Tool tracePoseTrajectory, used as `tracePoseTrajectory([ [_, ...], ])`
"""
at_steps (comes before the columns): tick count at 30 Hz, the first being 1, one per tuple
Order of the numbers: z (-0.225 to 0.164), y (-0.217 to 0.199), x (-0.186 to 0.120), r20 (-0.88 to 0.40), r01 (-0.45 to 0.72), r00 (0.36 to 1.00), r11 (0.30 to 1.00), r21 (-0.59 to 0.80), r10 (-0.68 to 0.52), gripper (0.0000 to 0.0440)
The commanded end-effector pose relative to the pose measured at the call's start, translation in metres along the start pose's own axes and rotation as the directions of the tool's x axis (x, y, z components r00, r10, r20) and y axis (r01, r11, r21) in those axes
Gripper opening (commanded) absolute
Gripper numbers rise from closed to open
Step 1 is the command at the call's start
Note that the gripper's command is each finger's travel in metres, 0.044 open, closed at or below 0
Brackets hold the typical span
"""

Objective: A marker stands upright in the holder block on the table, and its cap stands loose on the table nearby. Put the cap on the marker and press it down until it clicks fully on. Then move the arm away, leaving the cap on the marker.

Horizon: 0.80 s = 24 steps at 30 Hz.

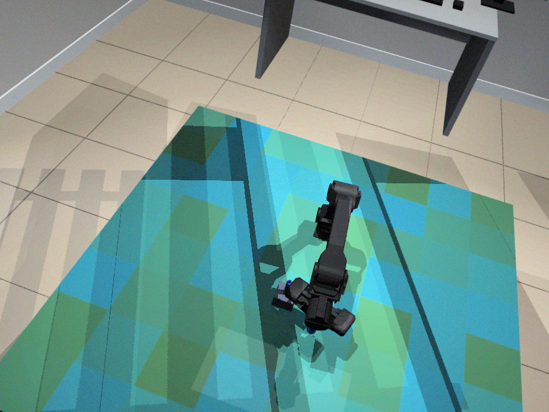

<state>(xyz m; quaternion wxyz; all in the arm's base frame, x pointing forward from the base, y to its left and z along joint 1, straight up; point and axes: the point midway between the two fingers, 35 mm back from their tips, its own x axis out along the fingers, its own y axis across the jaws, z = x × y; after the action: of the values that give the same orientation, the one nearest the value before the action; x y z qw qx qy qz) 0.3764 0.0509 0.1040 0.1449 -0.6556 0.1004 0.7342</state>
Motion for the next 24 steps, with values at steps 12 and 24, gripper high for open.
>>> tracePoseTrajectory([
  [12,-0.001,0.004,0.040,0.009,-0.074,0.997,0.991,-0.112,0.075,0.0252],
  [24,0.002,0.005,0.020,-0.049,-0.096,0.995,0.981,-0.166,0.089,0.0040],
])
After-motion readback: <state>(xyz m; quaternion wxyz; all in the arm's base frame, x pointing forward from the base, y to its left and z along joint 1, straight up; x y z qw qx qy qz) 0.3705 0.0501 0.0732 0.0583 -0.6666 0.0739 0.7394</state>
